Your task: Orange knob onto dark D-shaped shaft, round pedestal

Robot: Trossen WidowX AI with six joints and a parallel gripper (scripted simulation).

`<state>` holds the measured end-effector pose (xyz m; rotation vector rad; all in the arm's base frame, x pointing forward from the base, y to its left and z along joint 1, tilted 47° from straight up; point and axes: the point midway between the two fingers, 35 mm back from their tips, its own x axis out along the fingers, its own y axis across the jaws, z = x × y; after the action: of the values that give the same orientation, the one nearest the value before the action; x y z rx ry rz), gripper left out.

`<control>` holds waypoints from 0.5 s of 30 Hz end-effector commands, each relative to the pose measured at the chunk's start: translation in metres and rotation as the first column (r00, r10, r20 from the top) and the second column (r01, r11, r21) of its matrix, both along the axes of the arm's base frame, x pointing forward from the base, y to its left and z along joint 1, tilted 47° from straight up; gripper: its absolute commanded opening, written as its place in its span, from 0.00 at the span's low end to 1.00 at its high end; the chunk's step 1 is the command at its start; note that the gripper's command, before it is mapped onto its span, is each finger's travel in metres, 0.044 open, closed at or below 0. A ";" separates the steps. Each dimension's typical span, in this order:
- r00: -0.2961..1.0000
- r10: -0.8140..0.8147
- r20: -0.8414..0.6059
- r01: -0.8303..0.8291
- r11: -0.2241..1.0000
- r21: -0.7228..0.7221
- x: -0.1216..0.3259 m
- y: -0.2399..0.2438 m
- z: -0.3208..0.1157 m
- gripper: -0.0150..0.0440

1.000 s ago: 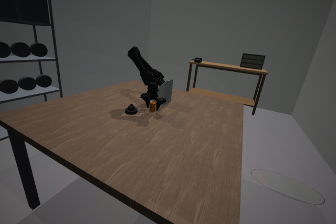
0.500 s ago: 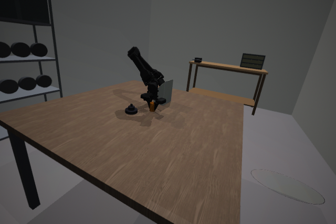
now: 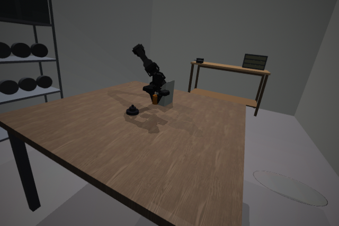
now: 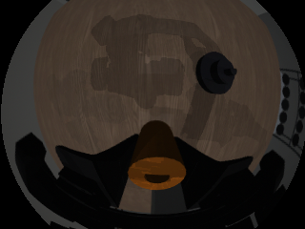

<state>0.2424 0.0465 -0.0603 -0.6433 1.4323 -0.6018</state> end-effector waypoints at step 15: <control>1.000 -0.006 0.005 0.006 1.000 -0.002 -0.003 0.050 0.046 0.25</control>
<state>0.2349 0.0966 -0.0173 -0.6468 1.4282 -0.6107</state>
